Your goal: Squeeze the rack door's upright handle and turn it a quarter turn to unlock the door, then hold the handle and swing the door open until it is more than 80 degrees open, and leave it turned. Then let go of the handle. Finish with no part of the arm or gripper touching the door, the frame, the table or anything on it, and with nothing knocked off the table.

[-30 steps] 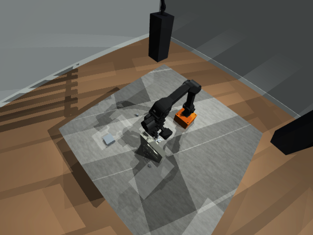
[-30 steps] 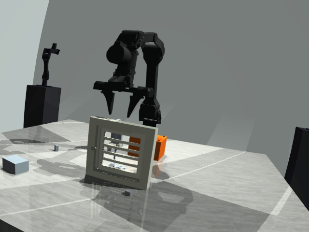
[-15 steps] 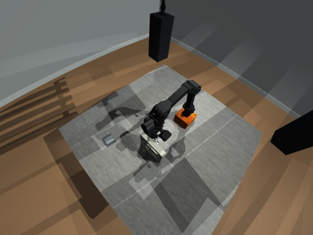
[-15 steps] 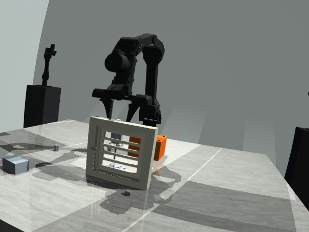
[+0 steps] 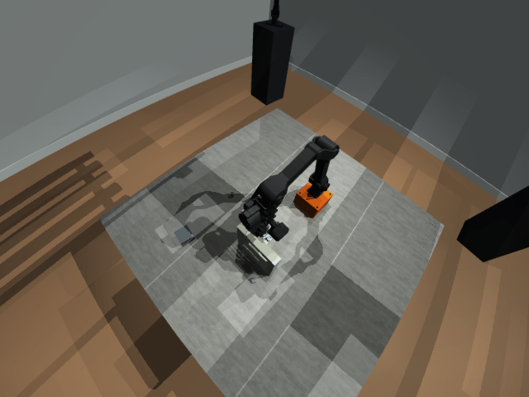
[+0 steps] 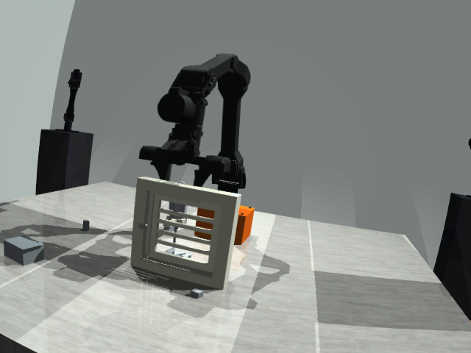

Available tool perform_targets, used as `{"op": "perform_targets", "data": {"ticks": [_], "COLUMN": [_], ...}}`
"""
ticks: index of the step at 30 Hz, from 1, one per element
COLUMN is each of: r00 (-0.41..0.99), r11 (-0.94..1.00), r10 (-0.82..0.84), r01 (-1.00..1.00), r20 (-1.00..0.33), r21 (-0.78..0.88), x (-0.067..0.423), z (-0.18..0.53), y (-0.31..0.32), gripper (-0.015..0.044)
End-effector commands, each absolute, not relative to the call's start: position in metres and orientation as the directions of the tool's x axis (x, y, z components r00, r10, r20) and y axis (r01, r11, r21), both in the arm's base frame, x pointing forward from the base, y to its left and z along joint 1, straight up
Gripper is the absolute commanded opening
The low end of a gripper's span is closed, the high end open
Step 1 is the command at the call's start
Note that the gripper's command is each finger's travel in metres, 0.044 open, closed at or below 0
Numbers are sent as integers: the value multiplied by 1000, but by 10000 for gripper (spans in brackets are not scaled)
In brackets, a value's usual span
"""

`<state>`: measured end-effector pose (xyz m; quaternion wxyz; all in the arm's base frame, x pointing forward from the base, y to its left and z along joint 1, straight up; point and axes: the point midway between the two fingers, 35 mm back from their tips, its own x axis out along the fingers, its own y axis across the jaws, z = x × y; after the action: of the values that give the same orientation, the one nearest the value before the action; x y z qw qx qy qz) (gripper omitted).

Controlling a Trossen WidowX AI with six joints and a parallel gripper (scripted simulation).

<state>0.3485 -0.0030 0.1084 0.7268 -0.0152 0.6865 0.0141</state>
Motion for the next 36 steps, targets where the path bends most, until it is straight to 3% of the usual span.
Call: {"op": "perform_targets", "data": {"ticks": [1, 4, 11, 24, 28, 36], "r00": [43, 43, 43, 43, 43, 43], "r11": [999, 999, 999, 999, 999, 949], "r10": [-4, -4, -4, -4, -4, -4], "r01": [-47, -47, -47, -47, -39, 315], "r20": [-999, -999, -999, -999, -999, -999], "r21": [-6, -6, -6, -6, -5, 10], "x": [345, 345, 345, 345, 345, 345], "z": [97, 95, 95, 95, 95, 95], "y": [-4, -4, -4, -4, -4, -4], "gripper": [288, 288, 104, 17, 16, 16]}}
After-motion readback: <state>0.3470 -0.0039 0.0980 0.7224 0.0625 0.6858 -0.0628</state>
